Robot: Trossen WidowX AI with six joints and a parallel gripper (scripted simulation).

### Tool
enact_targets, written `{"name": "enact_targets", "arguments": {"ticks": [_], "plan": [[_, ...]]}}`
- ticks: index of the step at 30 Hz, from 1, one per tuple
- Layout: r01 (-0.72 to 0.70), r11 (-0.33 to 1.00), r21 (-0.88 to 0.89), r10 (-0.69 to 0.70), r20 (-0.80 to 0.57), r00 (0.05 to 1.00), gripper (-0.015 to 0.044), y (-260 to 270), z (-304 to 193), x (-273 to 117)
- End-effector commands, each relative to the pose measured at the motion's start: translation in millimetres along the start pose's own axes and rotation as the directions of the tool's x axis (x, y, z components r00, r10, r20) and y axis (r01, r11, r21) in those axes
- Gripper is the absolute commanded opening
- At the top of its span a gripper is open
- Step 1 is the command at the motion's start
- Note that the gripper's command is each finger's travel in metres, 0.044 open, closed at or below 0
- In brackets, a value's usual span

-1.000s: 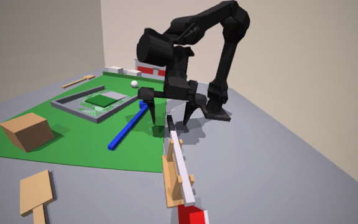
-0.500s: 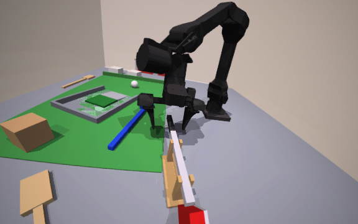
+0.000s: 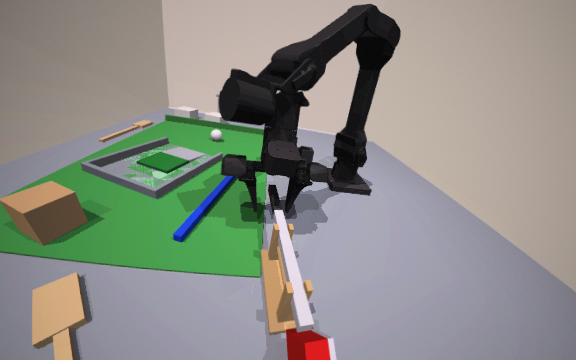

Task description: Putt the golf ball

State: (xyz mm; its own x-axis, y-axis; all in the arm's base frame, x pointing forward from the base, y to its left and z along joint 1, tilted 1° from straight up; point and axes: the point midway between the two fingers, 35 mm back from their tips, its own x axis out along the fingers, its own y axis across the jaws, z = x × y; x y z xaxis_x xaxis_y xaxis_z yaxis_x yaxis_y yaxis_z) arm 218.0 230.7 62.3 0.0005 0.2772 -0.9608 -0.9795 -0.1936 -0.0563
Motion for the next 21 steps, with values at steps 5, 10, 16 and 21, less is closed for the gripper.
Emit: {"name": "enact_targets", "arguments": {"ticks": [5,10,16,21], "plan": [[0.0,1.0,0.0,0.0,0.0,1.0,0.0099,0,0,0],[0.0,1.0,0.0,0.0,0.0,1.0,0.0046,0,0,0],[0.0,1.0,0.0,0.0,0.0,1.0,0.0,0,1,-2],[0.0,1.0,0.0,0.0,0.0,1.0,0.0,-3,7,-21]]}}
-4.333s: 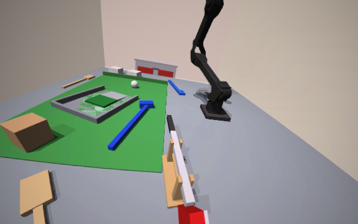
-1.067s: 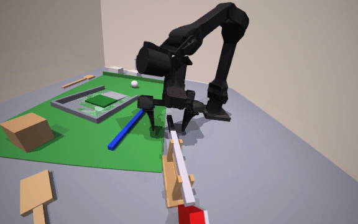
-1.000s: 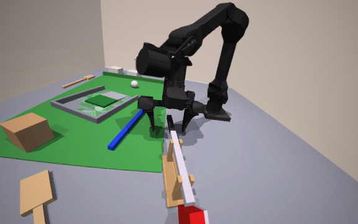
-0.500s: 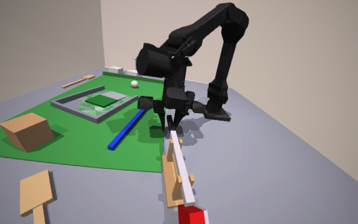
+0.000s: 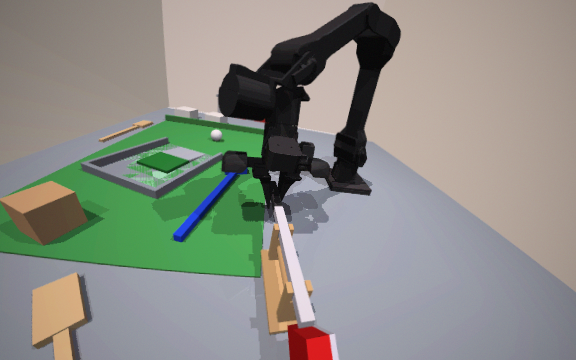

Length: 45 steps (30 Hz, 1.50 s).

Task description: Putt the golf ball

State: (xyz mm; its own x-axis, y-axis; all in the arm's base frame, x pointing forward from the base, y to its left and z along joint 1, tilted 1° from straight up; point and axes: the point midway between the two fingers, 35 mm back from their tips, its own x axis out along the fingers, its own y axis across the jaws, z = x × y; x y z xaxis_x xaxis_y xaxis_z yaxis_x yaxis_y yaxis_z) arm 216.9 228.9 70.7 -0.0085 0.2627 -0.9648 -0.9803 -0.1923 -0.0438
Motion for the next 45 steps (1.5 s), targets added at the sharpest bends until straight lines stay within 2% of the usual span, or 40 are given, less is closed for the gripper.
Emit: {"name": "enact_targets", "arguments": {"ticks": [1,14,19,32,45], "plan": [[0.012,1.0,-0.004,-0.012,0.013,1.0,0.0,-4,8,-17],[0.01,1.0,-0.004,-0.01,0.014,1.0,0.0,-1,24,-85],[0.015,1.0,0.01,-0.015,0.005,1.0,0.0,-3,19,-83],[0.075,0.94,0.334,-0.061,-0.052,0.997,0.0,-35,-45,-101],[0.139,0.771,0.622,-0.086,-0.114,0.99,0.0,-50,-114,-122]]}}
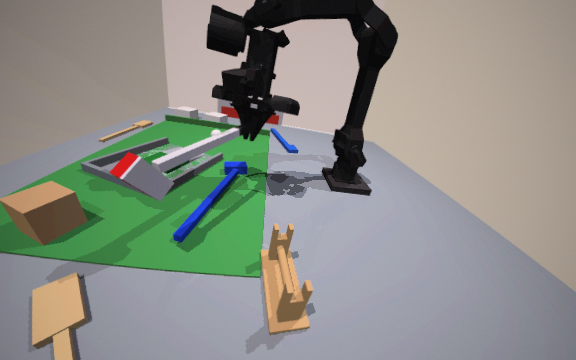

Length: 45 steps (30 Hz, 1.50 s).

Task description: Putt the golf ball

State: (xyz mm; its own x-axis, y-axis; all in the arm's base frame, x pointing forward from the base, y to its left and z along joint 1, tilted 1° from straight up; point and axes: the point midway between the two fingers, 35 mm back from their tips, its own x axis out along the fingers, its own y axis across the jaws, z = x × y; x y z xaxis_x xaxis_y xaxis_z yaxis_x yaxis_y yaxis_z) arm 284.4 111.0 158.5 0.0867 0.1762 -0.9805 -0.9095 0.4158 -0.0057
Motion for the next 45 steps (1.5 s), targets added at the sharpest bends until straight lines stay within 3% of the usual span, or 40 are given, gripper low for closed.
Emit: {"name": "enact_targets", "arguments": {"ticks": [1,21,45], "plan": [[0.018,0.996,0.092,-0.017,-0.005,1.0,0.0,-14,-13,-5],[0.102,0.814,0.572,-0.066,-0.083,0.994,0.0,-68,-108,-29],[0.185,0.33,0.926,-0.065,-0.173,0.983,0.0,-81,-231,-60]]}}
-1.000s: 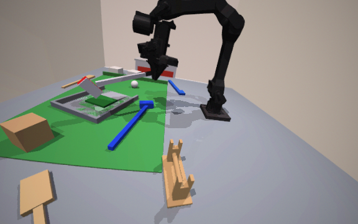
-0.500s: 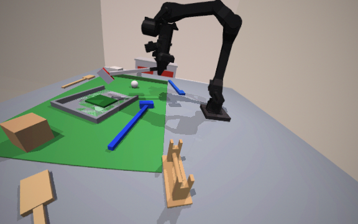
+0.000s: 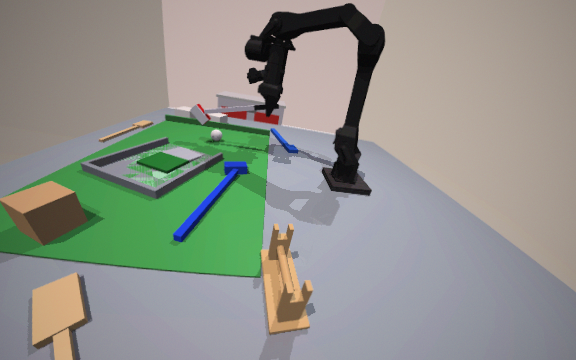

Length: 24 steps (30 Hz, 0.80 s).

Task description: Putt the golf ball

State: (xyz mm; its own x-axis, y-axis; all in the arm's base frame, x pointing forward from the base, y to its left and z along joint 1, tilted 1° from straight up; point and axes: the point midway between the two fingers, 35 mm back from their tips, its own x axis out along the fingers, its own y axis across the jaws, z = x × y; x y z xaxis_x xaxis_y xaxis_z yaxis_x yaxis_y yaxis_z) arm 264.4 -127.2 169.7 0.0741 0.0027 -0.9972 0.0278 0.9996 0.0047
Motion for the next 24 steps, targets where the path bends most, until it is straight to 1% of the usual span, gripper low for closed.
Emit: {"name": "enact_targets", "arguments": {"ticks": [1,8,14,24], "plan": [[0.014,0.996,0.089,-0.014,-0.002,1.0,0.0,-17,-7,-4],[0.033,0.97,0.242,-0.028,-0.026,0.999,0.0,-45,-26,-7],[0.034,0.969,0.246,-0.028,-0.027,0.999,0.0,-46,-26,-2],[0.034,0.969,0.246,-0.028,-0.027,0.999,0.0,-46,-27,32]]}}
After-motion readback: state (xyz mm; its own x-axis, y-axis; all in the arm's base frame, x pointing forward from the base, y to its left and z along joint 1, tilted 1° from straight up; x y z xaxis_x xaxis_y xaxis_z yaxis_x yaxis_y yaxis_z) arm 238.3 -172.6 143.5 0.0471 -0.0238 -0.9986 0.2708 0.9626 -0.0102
